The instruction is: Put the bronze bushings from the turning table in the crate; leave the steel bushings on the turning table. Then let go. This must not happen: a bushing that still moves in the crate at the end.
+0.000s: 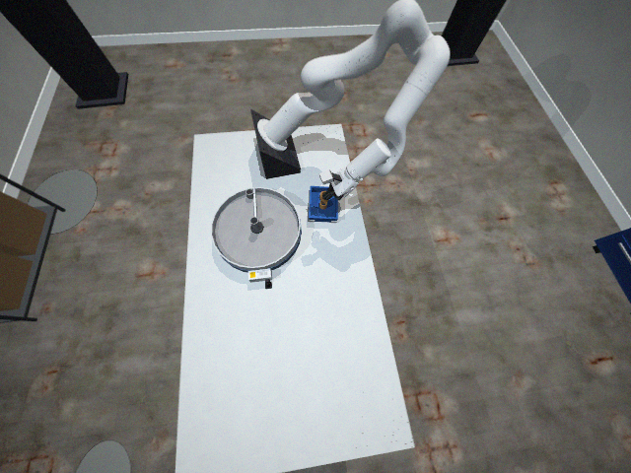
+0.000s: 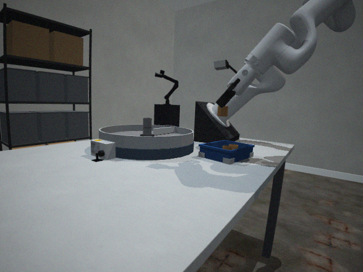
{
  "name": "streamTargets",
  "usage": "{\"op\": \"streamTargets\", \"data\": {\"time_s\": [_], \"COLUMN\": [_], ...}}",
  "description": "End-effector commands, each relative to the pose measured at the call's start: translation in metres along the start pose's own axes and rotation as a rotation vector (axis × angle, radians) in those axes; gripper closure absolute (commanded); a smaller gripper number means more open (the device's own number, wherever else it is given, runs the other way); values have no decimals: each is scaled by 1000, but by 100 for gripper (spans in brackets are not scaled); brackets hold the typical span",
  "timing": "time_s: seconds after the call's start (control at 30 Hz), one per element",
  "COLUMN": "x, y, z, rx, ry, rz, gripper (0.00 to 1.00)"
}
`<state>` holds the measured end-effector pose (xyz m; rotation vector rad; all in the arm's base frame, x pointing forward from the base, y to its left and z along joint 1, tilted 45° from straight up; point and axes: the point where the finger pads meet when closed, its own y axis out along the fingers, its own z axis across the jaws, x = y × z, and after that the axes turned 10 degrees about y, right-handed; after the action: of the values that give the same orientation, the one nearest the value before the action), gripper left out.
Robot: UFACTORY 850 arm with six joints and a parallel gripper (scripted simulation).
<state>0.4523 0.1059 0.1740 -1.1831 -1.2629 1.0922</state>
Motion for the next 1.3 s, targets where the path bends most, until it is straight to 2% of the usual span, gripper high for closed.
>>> {"op": "streamTargets", "data": {"time_s": [0.0, 0.3, 0.57, 1.0, 1.27], "x": [0, 1, 12, 58, 69], "y": [-1, 1, 13, 69, 83], "z": [-1, -1, 1, 9, 11], "rx": [-1, -1, -1, -1, -1], "ry": [0, 0, 0, 0, 0], "rz": [1, 1, 1, 1, 1], "gripper": [100, 100, 100, 100, 100]}}
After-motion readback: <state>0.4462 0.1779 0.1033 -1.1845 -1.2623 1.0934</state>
